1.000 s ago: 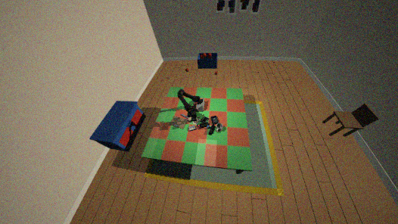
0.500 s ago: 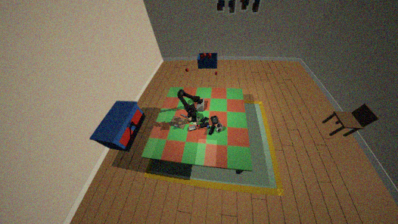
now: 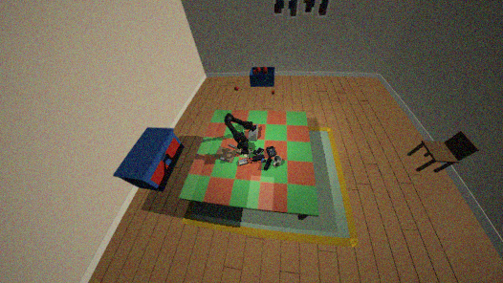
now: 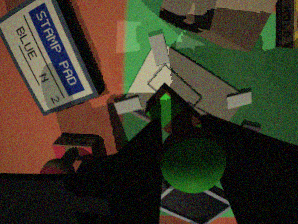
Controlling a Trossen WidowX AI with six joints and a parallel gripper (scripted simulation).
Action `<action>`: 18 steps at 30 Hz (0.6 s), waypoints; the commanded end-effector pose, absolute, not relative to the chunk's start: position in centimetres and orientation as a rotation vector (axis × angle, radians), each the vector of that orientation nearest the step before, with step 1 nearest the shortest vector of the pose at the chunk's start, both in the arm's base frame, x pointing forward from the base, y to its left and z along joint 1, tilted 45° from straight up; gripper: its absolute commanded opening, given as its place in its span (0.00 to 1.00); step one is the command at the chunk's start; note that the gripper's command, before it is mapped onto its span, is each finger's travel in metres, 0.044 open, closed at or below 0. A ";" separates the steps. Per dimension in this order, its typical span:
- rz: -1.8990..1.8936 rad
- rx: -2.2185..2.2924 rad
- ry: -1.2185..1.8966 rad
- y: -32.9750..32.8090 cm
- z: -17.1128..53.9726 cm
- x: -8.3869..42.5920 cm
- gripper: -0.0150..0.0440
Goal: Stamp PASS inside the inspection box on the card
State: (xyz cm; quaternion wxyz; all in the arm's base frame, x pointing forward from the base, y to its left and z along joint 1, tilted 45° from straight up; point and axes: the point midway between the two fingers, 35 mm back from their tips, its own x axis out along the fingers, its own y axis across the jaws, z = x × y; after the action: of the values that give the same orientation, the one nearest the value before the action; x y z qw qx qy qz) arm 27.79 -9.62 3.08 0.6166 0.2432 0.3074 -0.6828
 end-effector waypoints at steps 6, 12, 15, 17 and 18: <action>-1.572 0.549 0.710 -10.1 2.6 27.6 0.25; -1.572 0.549 0.709 -10.4 2.3 27.5 0.25; -1.572 0.548 0.709 -10.6 2.2 27.5 0.25; -1.572 0.548 0.709 -10.7 2.1 27.5 0.25; -1.572 0.548 0.708 -10.7 2.0 27.5 0.25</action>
State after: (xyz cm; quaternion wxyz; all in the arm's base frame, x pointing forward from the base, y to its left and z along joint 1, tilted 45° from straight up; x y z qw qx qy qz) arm 27.62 -10.46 2.24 0.6174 0.2424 0.3064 -0.6827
